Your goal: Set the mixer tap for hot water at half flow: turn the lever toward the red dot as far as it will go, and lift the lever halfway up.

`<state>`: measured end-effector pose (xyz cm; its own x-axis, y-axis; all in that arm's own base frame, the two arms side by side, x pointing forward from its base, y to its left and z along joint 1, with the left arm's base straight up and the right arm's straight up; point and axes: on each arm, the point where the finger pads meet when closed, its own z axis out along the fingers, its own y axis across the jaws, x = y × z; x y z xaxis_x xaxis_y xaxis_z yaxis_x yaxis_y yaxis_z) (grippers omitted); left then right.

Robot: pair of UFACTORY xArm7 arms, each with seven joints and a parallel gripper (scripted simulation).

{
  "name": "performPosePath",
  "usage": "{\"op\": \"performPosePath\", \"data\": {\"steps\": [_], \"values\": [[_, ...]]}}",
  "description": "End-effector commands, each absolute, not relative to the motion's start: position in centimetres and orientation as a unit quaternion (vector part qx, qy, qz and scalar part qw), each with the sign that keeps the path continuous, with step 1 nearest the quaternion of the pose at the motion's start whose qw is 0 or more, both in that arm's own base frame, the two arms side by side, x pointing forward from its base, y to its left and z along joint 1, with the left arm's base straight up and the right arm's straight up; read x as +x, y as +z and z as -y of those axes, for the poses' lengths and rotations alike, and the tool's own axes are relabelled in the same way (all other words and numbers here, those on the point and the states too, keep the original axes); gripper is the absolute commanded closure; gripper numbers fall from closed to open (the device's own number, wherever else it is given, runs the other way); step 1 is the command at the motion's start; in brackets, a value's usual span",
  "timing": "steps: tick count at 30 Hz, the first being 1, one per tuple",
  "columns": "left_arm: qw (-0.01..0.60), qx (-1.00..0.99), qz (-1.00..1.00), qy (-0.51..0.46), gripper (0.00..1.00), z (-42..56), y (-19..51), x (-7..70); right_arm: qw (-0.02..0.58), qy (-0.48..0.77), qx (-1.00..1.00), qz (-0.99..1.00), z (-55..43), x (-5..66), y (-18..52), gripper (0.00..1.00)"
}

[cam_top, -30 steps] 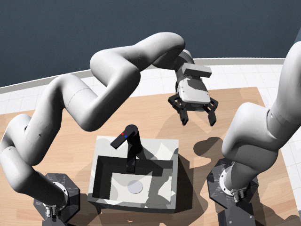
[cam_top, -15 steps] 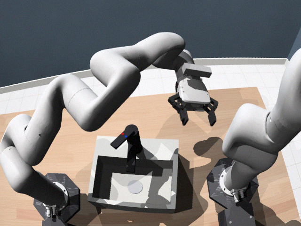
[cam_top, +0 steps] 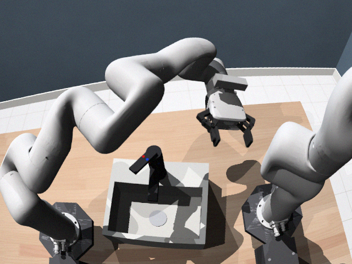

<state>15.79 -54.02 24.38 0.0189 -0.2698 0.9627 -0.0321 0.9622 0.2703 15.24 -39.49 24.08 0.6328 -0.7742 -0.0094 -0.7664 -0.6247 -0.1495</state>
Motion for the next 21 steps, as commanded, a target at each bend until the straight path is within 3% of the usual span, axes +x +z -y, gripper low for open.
{"op": "performPosePath", "data": {"steps": [1, 21], "values": [[0.705, 0.107, 0.696, -0.083, 0.00, 54.1, 24.6, 15.8, 0.059, -0.024, -0.882, -0.468, 39.9, 13.3, 24.3, 0.00], [0.705, 0.107, 0.696, -0.083, 0.00, 54.1, 24.6, 15.8, 0.014, -0.005, -0.756, -0.654, 40.3, 3.3, 24.8, 0.00]]}}
